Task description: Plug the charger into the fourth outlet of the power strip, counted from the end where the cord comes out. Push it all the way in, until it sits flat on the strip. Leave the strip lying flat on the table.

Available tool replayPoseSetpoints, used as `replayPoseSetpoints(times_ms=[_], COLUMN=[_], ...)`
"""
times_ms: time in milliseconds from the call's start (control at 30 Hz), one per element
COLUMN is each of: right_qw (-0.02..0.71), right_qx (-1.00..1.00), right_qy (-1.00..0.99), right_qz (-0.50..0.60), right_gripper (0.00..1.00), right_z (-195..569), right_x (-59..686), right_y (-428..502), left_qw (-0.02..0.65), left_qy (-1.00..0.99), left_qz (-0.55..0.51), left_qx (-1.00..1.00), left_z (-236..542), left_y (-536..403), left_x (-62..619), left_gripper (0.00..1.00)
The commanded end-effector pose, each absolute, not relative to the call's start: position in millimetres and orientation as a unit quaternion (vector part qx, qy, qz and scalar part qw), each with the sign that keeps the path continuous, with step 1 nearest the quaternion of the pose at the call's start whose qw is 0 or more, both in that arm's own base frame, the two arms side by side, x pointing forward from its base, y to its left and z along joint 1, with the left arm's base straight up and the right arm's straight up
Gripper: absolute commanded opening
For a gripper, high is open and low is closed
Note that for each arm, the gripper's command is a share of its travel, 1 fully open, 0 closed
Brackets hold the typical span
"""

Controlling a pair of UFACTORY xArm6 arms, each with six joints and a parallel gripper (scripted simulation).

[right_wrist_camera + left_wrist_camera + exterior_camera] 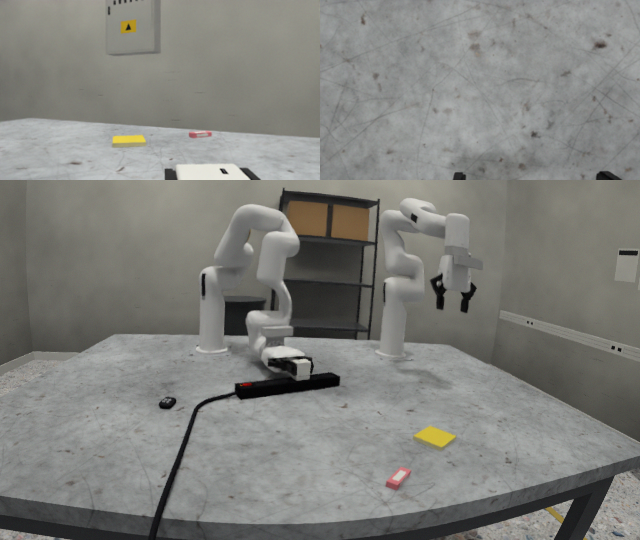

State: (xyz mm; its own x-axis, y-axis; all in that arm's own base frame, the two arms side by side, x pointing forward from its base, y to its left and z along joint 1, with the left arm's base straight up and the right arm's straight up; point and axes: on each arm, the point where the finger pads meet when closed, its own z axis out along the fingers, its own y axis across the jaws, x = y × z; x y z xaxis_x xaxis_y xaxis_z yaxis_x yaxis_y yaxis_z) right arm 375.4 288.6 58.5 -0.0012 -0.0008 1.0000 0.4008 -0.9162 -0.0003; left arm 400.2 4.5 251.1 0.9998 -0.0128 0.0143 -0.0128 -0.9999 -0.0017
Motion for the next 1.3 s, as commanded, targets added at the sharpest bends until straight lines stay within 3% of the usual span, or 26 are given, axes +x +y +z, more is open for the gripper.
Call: replayPoseSetpoints(times_ms=[0, 33, 67, 933, 1267], right_qw=[0.145, 0.145, 0.145, 0.145, 0.144], right_qx=[-0.693, -0.693, -0.692, -0.693, -0.694], right_qy=[-0.145, -0.145, -0.145, -0.145, -0.145], right_qz=[-0.692, -0.692, -0.692, -0.692, -0.690], right_gripper=[0.42, 0.42, 0.63, 0.63, 0.63], right_z=[57.0, 57.3, 57.6, 66.5, 121.4], right_x=[375.1, 375.1, 375.2, 375.1, 374.8], right_y=[288.4, 288.4, 288.4, 288.3, 288.3], left_qw=[0.001, 0.001, 0.001, 0.001, 0.001], left_qy=[0.006, 0.006, 0.006, 0.006, 0.006], left_qz=[-0.008, -0.008, -0.008, -0.008, -0.008], left_qx=[-1.000, -1.000, -1.000, -1.000, -1.000], left_z=[251.9, 251.9, 251.9, 251.9, 251.9], left_y=[4.5, 4.5, 4.5, 4.5, 4.5], left_x=[400.6, 400.6, 400.6, 400.6, 400.6], left_gripper=[1.00, 1.00, 1.00, 1.00, 1.00])
